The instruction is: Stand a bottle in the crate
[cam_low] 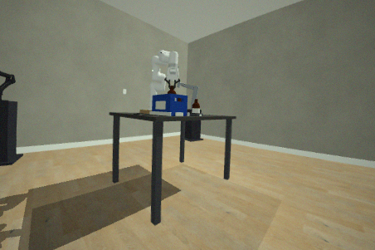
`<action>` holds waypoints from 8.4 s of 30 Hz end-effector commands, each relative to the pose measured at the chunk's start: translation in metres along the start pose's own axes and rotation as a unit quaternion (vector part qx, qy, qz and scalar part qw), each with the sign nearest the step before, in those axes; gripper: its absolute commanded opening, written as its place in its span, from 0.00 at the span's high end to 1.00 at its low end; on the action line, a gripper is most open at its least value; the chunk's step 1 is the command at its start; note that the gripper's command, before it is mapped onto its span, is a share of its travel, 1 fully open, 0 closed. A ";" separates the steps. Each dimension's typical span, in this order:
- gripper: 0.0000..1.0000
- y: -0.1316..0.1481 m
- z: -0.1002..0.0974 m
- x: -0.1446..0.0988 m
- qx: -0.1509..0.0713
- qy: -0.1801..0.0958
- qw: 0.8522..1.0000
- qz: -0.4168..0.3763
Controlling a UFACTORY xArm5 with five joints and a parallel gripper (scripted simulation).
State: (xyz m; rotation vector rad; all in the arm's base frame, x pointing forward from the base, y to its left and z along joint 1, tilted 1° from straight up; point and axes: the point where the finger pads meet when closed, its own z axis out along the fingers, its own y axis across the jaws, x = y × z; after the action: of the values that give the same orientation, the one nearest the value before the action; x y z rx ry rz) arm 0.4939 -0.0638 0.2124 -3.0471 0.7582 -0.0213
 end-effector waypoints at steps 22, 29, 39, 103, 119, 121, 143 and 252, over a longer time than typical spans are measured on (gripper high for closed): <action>1.00 0.000 0.019 0.001 0.001 0.002 1.000 0.000; 1.00 0.000 0.021 0.001 0.001 0.002 1.000 0.000; 1.00 0.000 0.022 0.001 0.001 0.002 1.000 0.000; 1.00 -0.001 0.061 0.001 0.001 0.002 1.000 0.000; 1.00 -0.001 0.062 0.001 0.001 0.002 1.000 0.000; 1.00 -0.001 0.062 0.001 0.001 0.002 1.000 0.000; 1.00 -0.001 0.063 0.001 0.001 0.002 1.000 0.000; 0.35 -0.001 0.081 0.002 0.001 0.002 1.000 0.000</action>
State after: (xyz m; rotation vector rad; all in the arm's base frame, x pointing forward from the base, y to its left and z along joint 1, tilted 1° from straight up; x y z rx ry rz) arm 0.4955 -0.0637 0.1301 -3.0470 0.7582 -0.0223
